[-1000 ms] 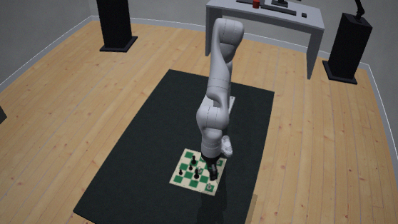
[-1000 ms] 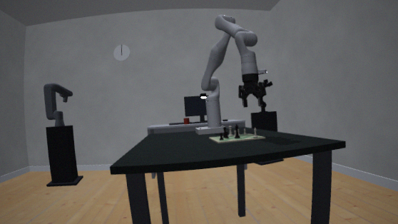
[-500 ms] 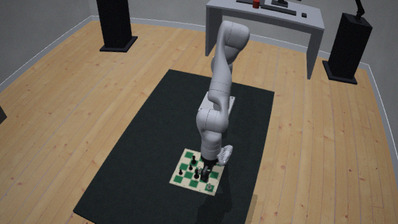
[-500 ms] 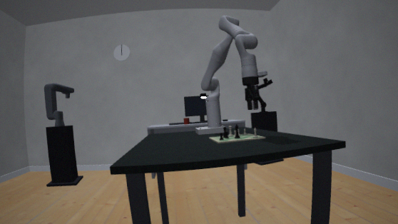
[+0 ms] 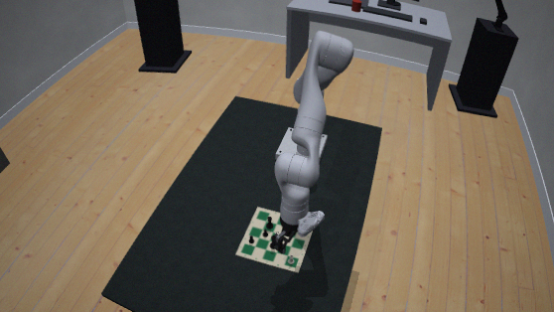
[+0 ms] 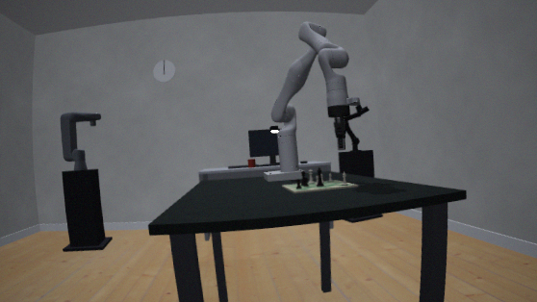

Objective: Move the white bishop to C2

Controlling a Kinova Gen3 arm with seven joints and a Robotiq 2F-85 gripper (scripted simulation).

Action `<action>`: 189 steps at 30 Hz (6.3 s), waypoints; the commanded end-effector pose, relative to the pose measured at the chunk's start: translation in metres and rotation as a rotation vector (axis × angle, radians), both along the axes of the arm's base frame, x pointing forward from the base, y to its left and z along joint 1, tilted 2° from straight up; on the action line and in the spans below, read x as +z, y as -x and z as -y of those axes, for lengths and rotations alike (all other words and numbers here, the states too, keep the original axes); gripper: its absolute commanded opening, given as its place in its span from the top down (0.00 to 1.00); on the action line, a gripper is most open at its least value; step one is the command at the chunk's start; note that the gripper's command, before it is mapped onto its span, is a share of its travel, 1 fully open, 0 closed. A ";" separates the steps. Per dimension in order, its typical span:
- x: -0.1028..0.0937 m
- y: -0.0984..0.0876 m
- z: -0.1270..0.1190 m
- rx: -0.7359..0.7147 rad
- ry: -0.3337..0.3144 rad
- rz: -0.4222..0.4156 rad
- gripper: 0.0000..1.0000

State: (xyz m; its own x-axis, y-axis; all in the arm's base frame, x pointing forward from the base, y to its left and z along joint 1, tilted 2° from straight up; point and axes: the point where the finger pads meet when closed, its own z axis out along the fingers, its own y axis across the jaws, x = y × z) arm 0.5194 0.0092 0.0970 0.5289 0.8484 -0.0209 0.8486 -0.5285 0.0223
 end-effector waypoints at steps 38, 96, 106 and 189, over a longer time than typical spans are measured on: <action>-0.001 -0.001 -0.002 -0.050 0.002 0.004 0.63; -0.046 -0.001 -0.001 -0.050 0.002 0.004 0.63; -0.052 -0.001 -0.001 -0.050 0.002 0.004 0.63; -0.053 -0.002 -0.001 -0.050 0.002 0.004 0.63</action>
State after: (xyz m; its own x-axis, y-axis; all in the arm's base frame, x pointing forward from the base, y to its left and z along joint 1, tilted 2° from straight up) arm 0.5207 0.0100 0.0433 0.5706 0.8209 -0.0219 0.8212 -0.5701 0.0252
